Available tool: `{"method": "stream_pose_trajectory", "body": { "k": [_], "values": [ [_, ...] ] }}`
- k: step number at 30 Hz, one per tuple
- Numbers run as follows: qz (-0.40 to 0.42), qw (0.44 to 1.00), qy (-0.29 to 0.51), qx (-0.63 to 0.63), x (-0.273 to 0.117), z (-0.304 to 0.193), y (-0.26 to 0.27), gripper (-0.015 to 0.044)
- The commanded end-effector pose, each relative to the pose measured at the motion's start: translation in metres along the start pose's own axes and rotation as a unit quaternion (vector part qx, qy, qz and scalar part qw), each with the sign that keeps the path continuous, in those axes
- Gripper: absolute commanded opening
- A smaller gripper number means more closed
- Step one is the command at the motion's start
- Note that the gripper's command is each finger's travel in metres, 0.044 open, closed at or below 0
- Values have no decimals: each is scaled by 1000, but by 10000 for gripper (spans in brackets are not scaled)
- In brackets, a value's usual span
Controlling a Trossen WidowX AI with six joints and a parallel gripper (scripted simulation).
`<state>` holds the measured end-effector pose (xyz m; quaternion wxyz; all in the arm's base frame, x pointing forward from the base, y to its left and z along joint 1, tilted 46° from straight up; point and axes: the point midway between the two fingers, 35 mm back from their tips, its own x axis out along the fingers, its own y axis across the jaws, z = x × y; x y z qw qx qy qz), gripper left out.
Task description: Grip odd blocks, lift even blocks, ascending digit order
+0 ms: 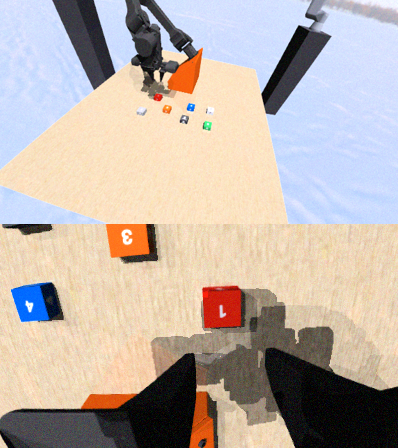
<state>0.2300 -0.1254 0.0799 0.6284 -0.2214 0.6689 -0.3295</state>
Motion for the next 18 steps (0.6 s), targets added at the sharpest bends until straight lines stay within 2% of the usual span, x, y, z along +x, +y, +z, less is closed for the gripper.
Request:
{"method": "stream_pose_trajectory", "body": {
  "k": [1, 10, 18],
  "values": [
    [-2, 1000, 0, 5, -15, -2, -3, 120],
    [-2, 1000, 0, 5, -15, 0, -3, 120],
    [-2, 1000, -2, 7, -19, 82, -25, 120]
  ]
}}
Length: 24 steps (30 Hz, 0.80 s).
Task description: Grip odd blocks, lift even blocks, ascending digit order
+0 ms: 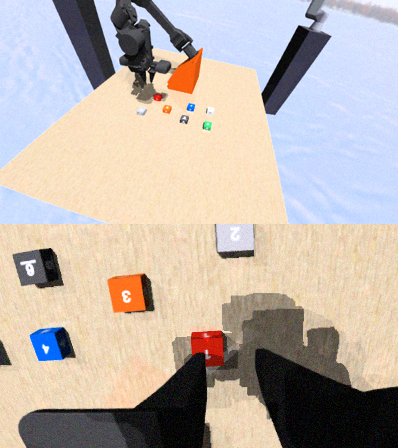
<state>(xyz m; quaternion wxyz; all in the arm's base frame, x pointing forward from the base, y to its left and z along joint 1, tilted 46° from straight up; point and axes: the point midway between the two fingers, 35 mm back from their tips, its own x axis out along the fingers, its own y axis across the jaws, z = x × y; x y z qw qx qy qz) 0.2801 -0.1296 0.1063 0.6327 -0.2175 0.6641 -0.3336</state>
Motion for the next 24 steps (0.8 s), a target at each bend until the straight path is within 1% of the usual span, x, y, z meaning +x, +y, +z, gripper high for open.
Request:
{"method": "stream_pose_trajectory", "body": {
  "k": [1, 3, 8, 10, 14, 15, 18, 19, 24],
  "values": [
    [-3, 1000, 2, -1, 3, 42, -12, 120],
    [-3, 1000, 2, 0, 5, 56, -15, 120],
    [-3, 1000, 2, 0, 5, 58, -16, 120],
    [-2, 1000, 2, -1, 16, 59, -15, 172],
    [-3, 1000, 1, -2, 75, 58, -16, 278],
    [-5, 1000, 1, 0, 83, 57, -17, 304],
    [-5, 1000, 1, 0, 86, 57, -17, 383],
    [-5, 1000, 1, 0, 86, 57, -17, 400],
    [-5, 1000, 1, 0, 88, 57, -17, 400]
  ]
}}
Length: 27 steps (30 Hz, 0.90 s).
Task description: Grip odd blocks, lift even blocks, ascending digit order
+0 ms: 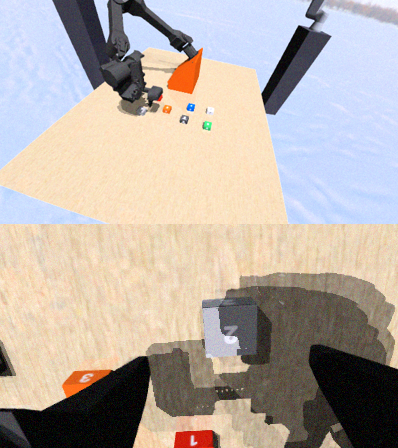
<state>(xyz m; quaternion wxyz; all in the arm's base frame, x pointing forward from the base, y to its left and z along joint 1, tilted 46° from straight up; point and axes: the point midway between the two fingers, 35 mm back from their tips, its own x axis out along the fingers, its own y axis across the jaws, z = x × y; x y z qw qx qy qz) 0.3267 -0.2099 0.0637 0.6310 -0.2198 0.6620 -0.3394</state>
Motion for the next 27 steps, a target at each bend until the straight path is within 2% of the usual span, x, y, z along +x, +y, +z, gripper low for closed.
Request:
{"method": "stream_pose_trajectory", "body": {
  "k": [1, 22, 27],
  "values": [
    [1, 1000, 1, -3, 8, -1, 1, 400],
    [0, 1000, 1, -3, 40, -1, 1, 400],
    [0, 1000, 1, -3, 40, -1, 1, 269]
  ]
}}
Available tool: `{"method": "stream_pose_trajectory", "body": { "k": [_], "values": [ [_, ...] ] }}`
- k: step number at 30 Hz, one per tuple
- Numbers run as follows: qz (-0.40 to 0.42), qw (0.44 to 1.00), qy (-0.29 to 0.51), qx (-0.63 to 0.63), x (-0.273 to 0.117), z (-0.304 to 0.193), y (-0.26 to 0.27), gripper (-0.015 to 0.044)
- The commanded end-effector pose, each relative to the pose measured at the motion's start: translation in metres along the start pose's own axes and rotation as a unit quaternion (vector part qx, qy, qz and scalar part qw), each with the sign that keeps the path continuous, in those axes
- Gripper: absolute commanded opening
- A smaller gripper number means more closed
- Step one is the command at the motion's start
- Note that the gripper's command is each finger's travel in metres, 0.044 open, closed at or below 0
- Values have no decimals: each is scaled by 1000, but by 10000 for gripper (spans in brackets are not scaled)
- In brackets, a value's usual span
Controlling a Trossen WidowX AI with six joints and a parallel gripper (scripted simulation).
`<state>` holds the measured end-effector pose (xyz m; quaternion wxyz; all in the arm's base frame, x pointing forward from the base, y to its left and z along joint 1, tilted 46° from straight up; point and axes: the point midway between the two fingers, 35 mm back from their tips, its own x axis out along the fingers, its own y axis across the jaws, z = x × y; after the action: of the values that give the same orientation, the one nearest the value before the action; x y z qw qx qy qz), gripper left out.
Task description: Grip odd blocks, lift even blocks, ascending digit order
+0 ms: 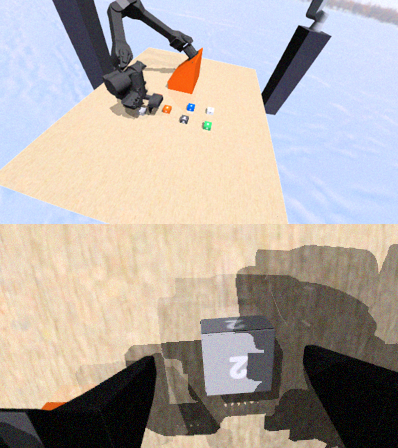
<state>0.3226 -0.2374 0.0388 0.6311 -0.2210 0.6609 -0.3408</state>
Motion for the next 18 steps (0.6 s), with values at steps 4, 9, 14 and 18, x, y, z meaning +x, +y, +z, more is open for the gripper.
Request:
{"method": "stream_pose_trajectory", "body": {
  "k": [4, 9, 14, 18],
  "values": [
    [2, 1000, 2, -3, 3, -1, 2, 164],
    [2, 1000, 2, -3, 3, -1, 2, 120],
    [2, 1000, 2, -3, 3, -1, 2, 120],
    [2, 1000, 2, -3, 3, -1, 2, 120]
  ]
}}
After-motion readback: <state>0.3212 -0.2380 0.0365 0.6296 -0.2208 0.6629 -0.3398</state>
